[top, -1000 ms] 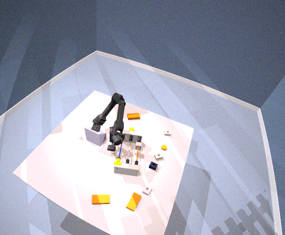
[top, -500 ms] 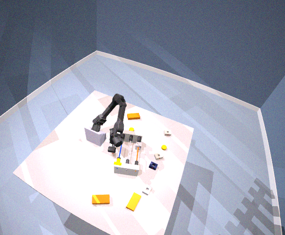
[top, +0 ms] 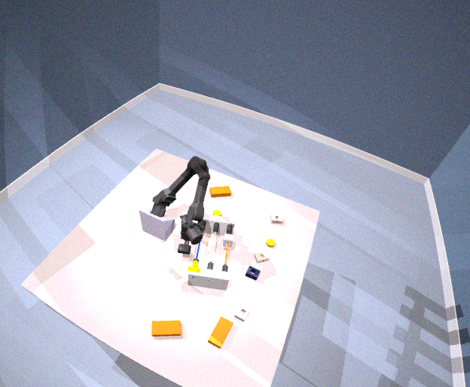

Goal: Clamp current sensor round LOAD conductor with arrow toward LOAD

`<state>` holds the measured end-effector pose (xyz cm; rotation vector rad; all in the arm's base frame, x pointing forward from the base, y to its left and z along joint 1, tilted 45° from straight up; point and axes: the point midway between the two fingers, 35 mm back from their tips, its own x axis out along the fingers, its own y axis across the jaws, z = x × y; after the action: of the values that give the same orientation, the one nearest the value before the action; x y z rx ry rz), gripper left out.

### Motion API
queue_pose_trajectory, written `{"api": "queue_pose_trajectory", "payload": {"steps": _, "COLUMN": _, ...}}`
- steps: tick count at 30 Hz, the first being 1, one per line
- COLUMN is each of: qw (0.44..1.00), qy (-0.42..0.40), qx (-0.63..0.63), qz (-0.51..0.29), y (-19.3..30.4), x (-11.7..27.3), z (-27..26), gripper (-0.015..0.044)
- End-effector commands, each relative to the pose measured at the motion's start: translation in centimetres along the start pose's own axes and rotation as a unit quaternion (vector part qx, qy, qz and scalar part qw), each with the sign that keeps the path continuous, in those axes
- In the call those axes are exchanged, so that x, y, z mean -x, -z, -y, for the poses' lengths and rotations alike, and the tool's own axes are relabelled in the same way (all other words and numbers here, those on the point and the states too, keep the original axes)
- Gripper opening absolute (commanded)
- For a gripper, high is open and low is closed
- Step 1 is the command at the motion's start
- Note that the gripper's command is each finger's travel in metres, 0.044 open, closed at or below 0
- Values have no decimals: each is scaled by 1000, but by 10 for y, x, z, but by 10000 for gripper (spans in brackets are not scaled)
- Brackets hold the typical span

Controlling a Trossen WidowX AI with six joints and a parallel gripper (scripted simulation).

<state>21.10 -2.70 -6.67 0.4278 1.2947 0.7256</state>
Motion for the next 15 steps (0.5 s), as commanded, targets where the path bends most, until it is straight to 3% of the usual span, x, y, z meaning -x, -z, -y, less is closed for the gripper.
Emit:
{"api": "queue_pose_trajectory", "payload": {"steps": 1, "qw": 1000, "qy": -2, "qx": -3, "qz": 1, "y": 1, "x": -6, "z": -1, "gripper": 440}}
{"api": "queue_pose_trajectory", "payload": {"steps": 7, "qw": 1000, "qy": -3, "qx": -3, "qz": 1, "y": 1, "x": -15, "z": -2, "gripper": 440}}
{"api": "queue_pose_trajectory", "payload": {"steps": 11, "qw": 1000, "qy": -1, "qx": 0, "qz": 0, "y": 1, "x": -11, "z": -1, "gripper": 335}}
{"api": "queue_pose_trajectory", "payload": {"steps": 15, "qw": 1000, "qy": -1, "qx": 0, "qz": 0, "y": 1, "x": -11, "z": -1, "gripper": 308}}
